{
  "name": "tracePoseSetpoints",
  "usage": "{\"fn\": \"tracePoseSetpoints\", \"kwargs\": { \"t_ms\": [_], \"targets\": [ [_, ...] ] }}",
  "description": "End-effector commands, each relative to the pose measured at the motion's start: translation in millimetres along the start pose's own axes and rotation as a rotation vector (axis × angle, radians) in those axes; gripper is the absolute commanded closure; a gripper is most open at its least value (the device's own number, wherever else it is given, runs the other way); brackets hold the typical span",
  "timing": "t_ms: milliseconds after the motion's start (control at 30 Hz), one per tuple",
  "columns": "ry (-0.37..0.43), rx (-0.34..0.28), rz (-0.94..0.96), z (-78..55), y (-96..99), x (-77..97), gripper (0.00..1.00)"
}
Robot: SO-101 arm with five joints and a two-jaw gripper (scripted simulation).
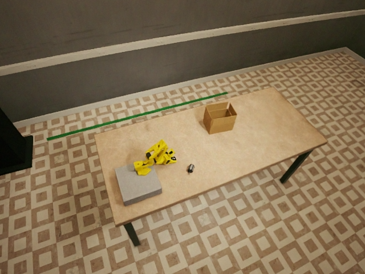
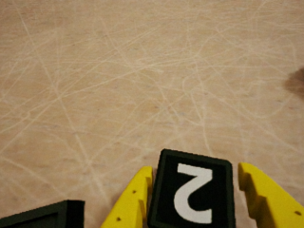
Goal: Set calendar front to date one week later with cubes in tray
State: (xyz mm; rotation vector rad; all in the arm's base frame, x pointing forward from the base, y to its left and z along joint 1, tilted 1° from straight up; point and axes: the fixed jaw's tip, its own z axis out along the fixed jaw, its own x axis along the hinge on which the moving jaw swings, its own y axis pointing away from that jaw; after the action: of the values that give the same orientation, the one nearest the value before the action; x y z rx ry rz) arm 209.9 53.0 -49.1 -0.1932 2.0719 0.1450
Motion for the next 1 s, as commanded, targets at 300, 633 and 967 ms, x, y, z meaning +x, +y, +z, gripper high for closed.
{"fn": "tracePoseSetpoints", "kwargs": {
  "t_ms": [300, 633, 967],
  "targets": [
    [-0.006, -0.006, 0.008, 0.1, 1.5, 0.4, 0.65],
    [-0.005, -0.006, 0.008, -0.1, 1.5, 0.4, 0.64],
    [0.035, -0.005, 0.005, -15.8, 1.5, -3.6, 0.64]
  ]
}}
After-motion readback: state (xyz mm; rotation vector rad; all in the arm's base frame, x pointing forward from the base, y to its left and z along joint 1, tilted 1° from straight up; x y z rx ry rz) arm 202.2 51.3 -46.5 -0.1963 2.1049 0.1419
